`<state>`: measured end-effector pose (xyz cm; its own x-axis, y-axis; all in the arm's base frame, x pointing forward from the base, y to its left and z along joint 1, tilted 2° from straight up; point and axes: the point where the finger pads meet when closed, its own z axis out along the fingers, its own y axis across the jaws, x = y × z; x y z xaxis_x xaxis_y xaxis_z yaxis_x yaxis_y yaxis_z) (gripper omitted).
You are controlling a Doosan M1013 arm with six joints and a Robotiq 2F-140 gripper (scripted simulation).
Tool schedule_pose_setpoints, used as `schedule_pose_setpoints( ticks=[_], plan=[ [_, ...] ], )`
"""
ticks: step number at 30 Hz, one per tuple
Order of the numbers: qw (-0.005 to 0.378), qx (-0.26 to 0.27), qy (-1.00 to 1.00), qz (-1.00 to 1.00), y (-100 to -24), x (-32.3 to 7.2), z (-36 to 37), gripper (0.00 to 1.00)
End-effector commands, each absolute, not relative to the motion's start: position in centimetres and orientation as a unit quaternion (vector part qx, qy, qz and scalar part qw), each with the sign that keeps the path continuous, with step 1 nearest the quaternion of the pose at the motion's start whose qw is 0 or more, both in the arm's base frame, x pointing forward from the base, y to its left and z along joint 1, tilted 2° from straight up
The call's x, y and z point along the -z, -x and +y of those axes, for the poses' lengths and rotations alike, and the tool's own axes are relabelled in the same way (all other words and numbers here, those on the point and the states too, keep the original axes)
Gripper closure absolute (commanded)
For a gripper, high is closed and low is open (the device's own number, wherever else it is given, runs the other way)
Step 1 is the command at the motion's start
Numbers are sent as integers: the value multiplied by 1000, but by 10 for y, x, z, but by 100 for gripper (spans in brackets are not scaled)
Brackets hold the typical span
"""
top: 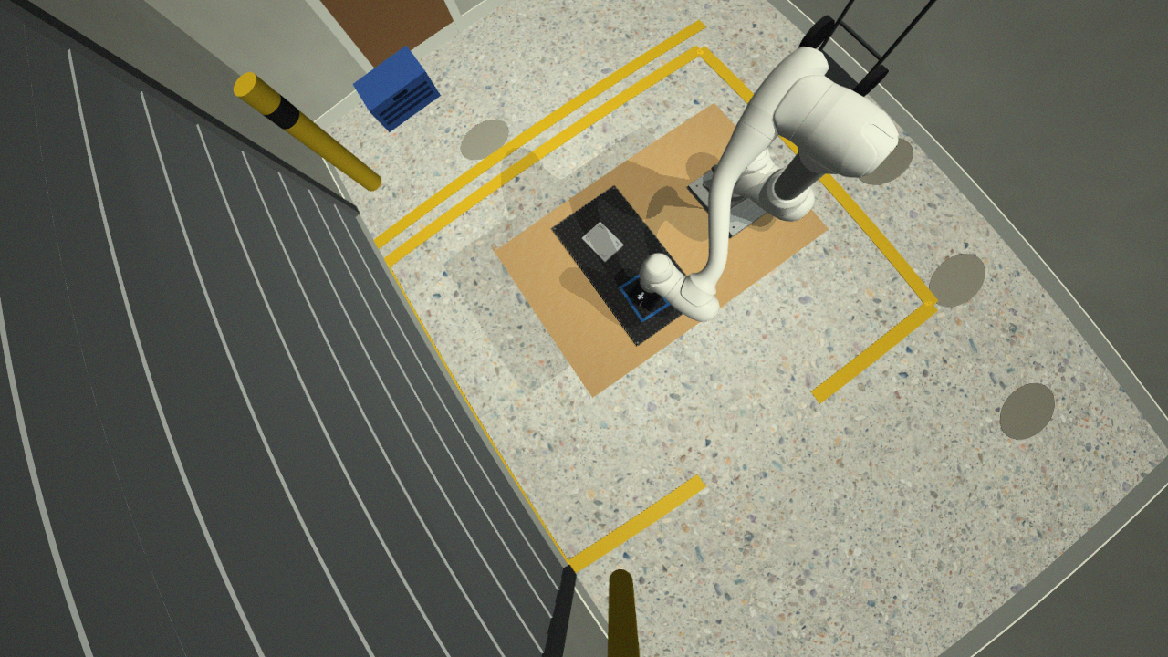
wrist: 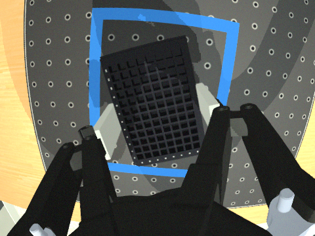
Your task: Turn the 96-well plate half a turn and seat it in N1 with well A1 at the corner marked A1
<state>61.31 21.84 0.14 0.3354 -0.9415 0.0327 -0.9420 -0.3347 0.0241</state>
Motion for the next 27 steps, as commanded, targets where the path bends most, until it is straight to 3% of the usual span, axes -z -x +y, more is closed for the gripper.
schedule_pose_setpoints(
  ticks=[1,17,18,27],
  plan=[
    [19,-6,-817,-576,-613,0,218,100],
    [19,-6,-817,-576,-613,4,218,100],
    [19,-6,-817,-576,-613,4,218,0],
    [19,-6,-817,-576,-613,4,218,0]
  ],
)
